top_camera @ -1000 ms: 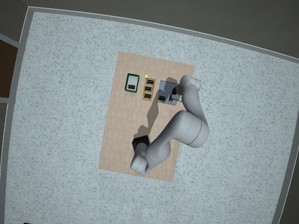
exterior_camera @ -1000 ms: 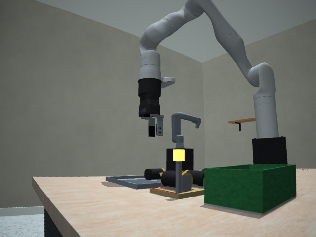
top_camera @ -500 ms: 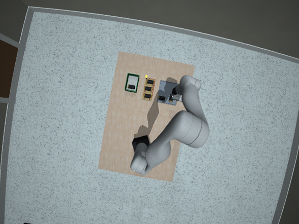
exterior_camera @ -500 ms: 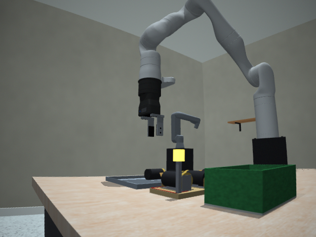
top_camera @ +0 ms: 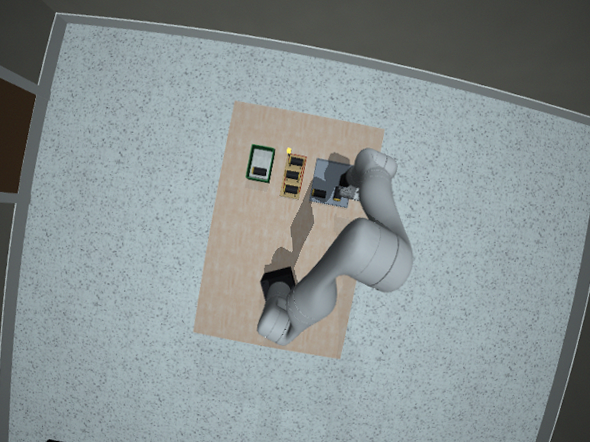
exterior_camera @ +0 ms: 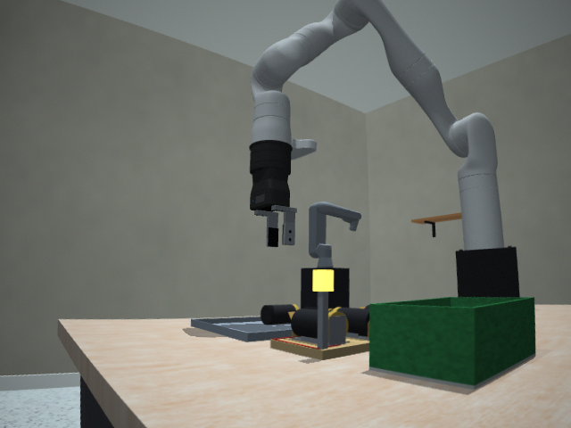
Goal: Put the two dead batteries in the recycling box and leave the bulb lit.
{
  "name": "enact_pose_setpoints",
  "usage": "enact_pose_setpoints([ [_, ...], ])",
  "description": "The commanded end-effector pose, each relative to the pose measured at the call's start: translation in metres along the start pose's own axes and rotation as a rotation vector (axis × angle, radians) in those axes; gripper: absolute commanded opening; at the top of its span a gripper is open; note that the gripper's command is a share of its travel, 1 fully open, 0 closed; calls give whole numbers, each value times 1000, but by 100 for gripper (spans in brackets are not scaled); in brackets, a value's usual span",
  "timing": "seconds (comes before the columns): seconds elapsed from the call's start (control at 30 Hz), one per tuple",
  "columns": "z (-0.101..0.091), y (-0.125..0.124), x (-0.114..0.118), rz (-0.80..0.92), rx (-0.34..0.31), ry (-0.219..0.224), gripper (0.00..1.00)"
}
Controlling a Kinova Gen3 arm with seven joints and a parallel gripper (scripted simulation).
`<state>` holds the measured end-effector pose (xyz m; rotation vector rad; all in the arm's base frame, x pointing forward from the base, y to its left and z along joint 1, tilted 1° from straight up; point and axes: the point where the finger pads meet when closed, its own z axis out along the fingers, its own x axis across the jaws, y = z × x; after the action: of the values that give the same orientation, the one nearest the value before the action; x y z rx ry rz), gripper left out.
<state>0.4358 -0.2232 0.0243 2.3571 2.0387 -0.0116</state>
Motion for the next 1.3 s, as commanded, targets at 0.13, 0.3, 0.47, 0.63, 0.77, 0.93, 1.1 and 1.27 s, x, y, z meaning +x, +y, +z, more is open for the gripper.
enact_pose_setpoints([
  [0.13,16,-2,1,-16,0,1,90],
  [0.3,47,-1,1,-16,-1,1,90],
  [0.47,80,2,0,-15,-6,0,90],
  [0.63,86,-2,0,-15,6,1,90],
  [0.77,86,-2,0,-15,6,1,90],
  [0.93,86,-2,0,-15,6,1,90],
  [1.1,86,-2,0,-15,6,1,90],
  [1.27,86,-2,0,-15,6,1,90],
])
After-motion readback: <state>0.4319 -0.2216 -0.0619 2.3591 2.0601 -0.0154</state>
